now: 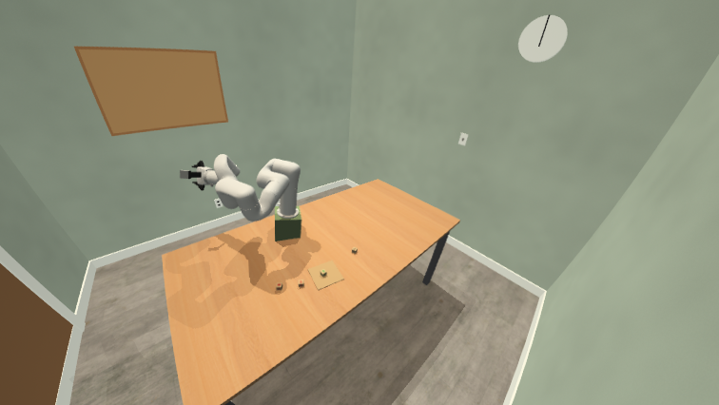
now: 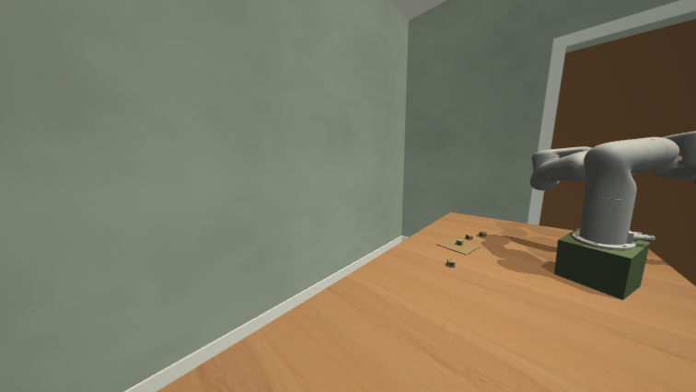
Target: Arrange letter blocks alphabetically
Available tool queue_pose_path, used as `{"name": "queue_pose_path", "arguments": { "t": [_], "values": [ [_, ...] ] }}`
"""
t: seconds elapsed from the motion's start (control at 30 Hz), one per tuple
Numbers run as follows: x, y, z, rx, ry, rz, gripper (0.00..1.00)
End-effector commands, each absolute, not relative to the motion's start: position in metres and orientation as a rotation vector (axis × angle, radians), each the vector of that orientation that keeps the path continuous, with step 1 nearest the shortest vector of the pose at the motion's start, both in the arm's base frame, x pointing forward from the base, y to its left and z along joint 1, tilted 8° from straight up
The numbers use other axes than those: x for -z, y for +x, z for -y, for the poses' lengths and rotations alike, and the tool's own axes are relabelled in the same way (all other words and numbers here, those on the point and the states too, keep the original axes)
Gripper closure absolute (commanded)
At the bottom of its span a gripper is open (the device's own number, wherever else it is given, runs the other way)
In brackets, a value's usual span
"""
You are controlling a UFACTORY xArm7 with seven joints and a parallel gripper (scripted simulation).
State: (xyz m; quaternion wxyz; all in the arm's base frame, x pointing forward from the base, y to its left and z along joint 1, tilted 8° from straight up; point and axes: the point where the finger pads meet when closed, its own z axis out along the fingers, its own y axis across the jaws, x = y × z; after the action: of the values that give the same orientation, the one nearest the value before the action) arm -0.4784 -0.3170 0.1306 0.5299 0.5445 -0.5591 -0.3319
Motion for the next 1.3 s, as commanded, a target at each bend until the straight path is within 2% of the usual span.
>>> {"name": "queue_pose_path", "arguments": {
  "t": [0.0, 0.23, 0.3, 0.37, 0.67, 0.8, 0.87, 0.9, 1.03, 1.27],
  "values": [
    [-0.13, -0.468, 0.342, 0.735, 1.26, 1.341, 0.0],
    [-0.12, -0.411, 0.43, 0.51, 1.12, 1.393, 0.0],
    [-0.12, -0.411, 0.43, 0.51, 1.12, 1.393, 0.0],
    [-0.112, -0.372, 0.469, 0.393, 1.056, 1.429, 0.0],
    [-0.094, -0.275, 0.536, 0.155, 0.934, 1.523, 0.0],
    [-0.084, -0.222, 0.558, 0.05, 0.883, 1.576, 0.0],
    [-0.084, -0.222, 0.558, 0.05, 0.883, 1.576, 0.0],
    [-0.076, -0.182, 0.57, -0.022, 0.849, 1.617, 0.0],
    [-0.069, -0.141, 0.578, -0.089, 0.817, 1.659, 0.0],
    [-0.049, -0.038, 0.582, -0.23, 0.75, 1.769, 0.0]
  ]
}}
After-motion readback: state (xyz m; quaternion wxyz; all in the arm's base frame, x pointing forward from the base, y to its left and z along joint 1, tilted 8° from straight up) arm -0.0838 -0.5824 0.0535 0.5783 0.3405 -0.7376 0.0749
